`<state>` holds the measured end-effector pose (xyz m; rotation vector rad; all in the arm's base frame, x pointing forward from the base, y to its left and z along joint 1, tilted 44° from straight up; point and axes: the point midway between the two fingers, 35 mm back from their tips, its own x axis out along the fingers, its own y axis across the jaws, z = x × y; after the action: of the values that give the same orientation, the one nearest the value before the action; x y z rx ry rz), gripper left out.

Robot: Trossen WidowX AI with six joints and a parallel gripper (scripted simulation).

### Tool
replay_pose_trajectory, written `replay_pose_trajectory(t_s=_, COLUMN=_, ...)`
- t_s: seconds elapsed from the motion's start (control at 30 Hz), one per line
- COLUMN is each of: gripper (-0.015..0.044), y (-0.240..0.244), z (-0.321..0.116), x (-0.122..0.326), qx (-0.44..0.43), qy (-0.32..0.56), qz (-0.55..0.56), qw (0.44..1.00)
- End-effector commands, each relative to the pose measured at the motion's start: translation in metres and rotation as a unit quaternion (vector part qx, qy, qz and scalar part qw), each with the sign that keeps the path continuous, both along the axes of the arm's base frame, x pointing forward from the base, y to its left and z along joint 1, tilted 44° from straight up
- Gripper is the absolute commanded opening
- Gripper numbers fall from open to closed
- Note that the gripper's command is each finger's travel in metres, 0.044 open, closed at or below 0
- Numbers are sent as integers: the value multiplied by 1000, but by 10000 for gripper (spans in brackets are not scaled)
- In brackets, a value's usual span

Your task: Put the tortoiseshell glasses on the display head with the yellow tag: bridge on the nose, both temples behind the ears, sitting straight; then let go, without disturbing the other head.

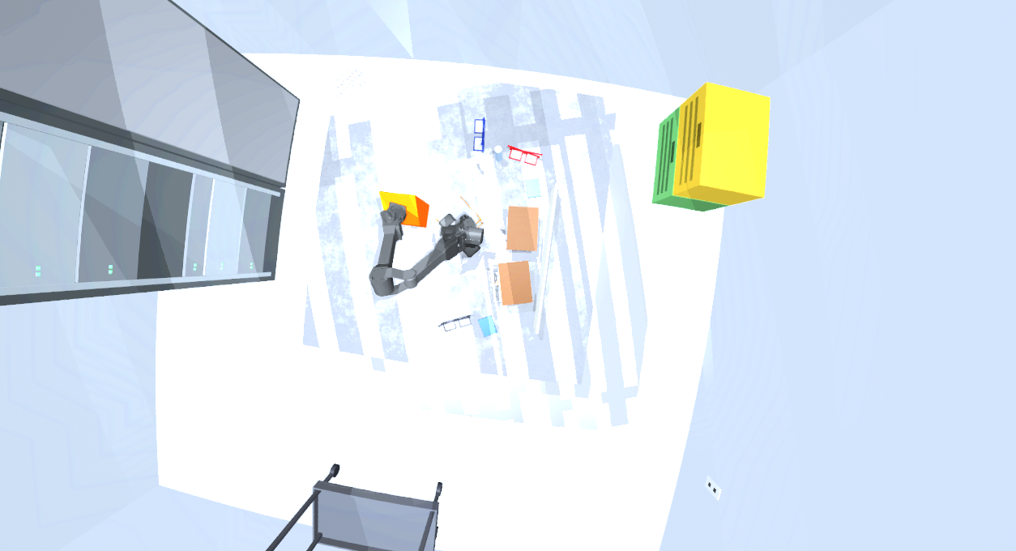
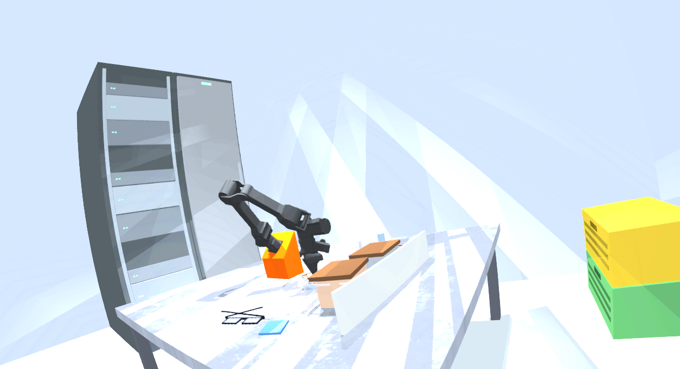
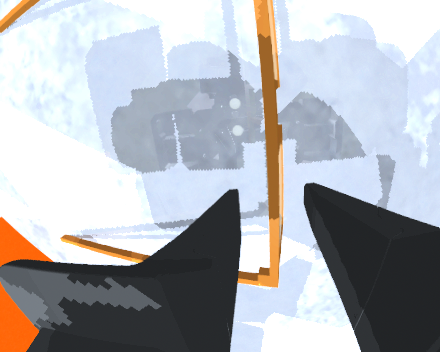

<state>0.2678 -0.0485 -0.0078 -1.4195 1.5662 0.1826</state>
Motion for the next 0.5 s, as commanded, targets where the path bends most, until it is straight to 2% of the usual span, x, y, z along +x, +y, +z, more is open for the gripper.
replay_pose_trajectory(t_s=0.0, gripper=140, y=-6, z=-6, x=-4, qx=-4, qy=8, qz=1, qw=1000)
replay_pose_trajectory(t_s=0.2, gripper=140, y=-6, z=-6, x=-4, qx=-4, qy=8, qz=1, qw=1000)
replay_pose_trajectory(t_s=0.27, gripper=87, y=-4, z=-4, x=-1, qx=-1, qy=3, qz=-1, qw=1000)
replay_pose_trajectory(t_s=0.47, gripper=48, y=-4, z=-4, x=-1, qx=-1, qy=3, qz=-1, qw=1000)
